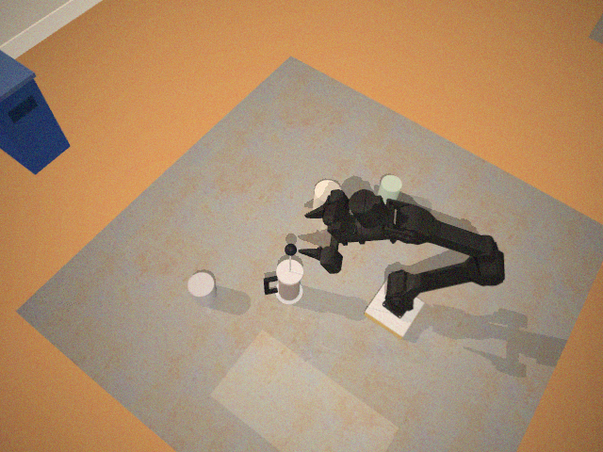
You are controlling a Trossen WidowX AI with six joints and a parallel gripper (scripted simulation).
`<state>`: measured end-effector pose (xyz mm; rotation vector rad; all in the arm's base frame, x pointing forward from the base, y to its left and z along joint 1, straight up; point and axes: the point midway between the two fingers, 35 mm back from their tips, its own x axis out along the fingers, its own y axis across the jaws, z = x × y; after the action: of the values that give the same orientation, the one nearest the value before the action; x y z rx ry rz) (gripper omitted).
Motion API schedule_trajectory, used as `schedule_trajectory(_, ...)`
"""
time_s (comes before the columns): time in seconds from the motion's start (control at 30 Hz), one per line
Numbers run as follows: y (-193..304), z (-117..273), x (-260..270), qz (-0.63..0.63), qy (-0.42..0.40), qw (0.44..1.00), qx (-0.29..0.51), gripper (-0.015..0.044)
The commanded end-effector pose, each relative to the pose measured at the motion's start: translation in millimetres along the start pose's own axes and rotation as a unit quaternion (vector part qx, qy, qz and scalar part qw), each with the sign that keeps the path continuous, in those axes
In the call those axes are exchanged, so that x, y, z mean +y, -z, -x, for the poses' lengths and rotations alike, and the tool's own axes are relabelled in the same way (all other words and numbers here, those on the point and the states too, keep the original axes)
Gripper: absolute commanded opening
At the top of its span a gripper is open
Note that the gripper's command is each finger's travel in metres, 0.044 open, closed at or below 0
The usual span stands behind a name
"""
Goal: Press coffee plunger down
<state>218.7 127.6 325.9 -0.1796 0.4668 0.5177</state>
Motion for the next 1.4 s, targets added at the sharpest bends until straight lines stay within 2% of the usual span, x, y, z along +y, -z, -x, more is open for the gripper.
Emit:
schedule_trajectory(0.0, 32, -16, 9, -0.018, -0.018, 1.0, 0.009, 0.044)
schedule_trajectory(0.1, 45, -21, 9, -0.018, -0.018, 1.0, 0.009, 0.044)
schedule_trajectory(1.13, 45, -59, 11, -0.018, -0.019, 1.0, 0.007, 0.044)
schedule_trajectory(1.37, 45, -59, 11, -0.018, -0.019, 1.0, 0.007, 0.0256)
